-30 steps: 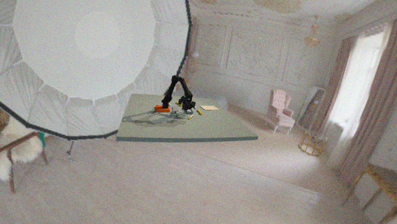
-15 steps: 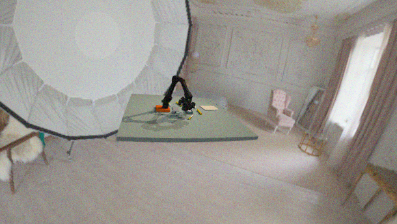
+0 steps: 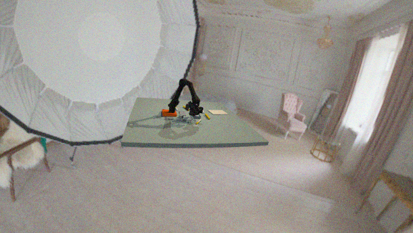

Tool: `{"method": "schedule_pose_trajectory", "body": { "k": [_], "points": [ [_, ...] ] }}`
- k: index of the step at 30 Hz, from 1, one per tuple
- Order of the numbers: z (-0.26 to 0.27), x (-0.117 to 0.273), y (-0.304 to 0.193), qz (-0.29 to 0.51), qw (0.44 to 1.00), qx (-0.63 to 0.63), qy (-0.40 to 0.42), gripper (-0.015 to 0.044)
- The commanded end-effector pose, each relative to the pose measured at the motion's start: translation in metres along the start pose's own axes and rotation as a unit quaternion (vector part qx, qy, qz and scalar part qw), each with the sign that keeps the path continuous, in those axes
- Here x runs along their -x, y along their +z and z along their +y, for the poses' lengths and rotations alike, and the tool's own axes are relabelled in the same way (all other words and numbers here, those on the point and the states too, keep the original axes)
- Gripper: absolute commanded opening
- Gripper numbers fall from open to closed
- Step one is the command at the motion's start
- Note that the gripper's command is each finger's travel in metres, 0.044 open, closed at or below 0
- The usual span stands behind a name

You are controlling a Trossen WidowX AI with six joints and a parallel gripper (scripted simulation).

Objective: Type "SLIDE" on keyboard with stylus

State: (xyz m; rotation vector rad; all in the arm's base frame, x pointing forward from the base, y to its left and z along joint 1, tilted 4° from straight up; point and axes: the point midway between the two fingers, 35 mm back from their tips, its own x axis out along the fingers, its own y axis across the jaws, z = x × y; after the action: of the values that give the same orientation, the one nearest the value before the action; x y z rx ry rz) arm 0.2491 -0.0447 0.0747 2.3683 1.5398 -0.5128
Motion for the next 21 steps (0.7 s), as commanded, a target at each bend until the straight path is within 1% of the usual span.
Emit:
{"method": "schedule_pose_trajectory", "body": {
  "k": [1,17,21],
  "points": [
    [0.000,-0.001,0.002,-0.001,1.000,-0.001,-0.001,0.0081],
    [0.000,-0.002,0.003,-0.001,1.000,-0.001,-0.001,0.0081],
    [0.000,0.004,-0.006,-0.001,1.000,-0.001,-0.001,0.0081]
  ]
}}
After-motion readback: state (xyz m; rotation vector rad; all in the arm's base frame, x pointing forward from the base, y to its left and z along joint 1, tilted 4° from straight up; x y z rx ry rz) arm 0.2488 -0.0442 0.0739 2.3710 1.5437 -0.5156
